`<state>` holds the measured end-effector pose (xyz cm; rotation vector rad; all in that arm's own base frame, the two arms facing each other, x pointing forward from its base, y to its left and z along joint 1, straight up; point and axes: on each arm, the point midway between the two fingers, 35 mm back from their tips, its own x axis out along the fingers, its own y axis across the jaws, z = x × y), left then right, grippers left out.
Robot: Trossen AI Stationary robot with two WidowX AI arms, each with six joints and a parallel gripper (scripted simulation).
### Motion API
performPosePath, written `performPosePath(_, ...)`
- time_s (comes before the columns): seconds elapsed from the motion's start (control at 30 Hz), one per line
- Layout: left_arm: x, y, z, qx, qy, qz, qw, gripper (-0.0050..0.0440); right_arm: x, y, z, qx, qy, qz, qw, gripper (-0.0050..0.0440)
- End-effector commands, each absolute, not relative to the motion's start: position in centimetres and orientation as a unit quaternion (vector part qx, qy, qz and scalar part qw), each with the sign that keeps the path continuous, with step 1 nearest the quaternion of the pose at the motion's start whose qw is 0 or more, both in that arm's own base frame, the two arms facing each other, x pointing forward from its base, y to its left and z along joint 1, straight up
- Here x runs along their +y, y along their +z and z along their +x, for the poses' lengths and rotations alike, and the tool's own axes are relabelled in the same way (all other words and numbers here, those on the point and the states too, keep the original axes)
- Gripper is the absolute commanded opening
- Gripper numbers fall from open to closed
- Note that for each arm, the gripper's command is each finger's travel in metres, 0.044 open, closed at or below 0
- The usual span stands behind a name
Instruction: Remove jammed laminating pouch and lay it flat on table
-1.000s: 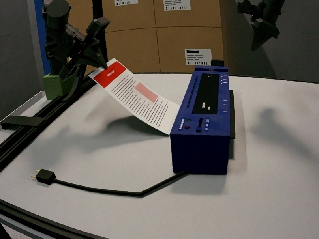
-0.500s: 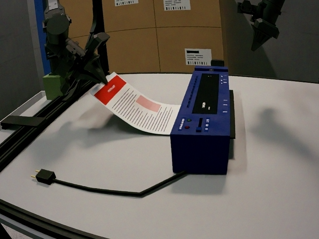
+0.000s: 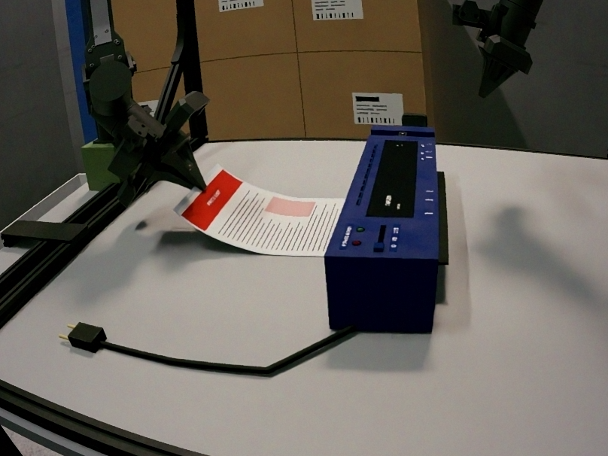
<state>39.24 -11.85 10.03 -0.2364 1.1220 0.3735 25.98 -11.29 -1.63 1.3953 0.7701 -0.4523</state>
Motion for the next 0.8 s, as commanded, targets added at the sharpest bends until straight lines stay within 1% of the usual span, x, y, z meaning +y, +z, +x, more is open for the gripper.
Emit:
performPosePath(0.0, -12.0, 11.1, 39.5, 0.517, 0.171, -0.118, 0.83, -0.005, -11.7, -0.8, 26.6, 0.331, -0.196, 0.615, 0.688, -0.005)
performPosePath(0.4, -12.0, 11.1, 39.5, 0.517, 0.171, -0.118, 0.83, -0.005, -11.6, -2.8, 26.2, 0.335, -0.196, 0.617, 0.685, -0.005)
performPosePath(0.47, -12.0, 11.1, 39.5, 0.517, 0.171, -0.118, 0.83, -0.005, -11.6, -2.8, 26.2, 0.335, -0.196, 0.617, 0.685, -0.005)
performPosePath(0.5, -12.0, 11.1, 39.5, 0.517, 0.171, -0.118, 0.83, -0.005, -11.9, -1.9, 26.6, 0.329, -0.195, 0.615, 0.69, -0.005)
performPosePath(0.77, -12.0, 11.1, 39.5, 0.517, 0.171, -0.118, 0.83, -0.005, -11.7, -2.4, 26.4, 0.332, -0.195, 0.616, 0.687, -0.005)
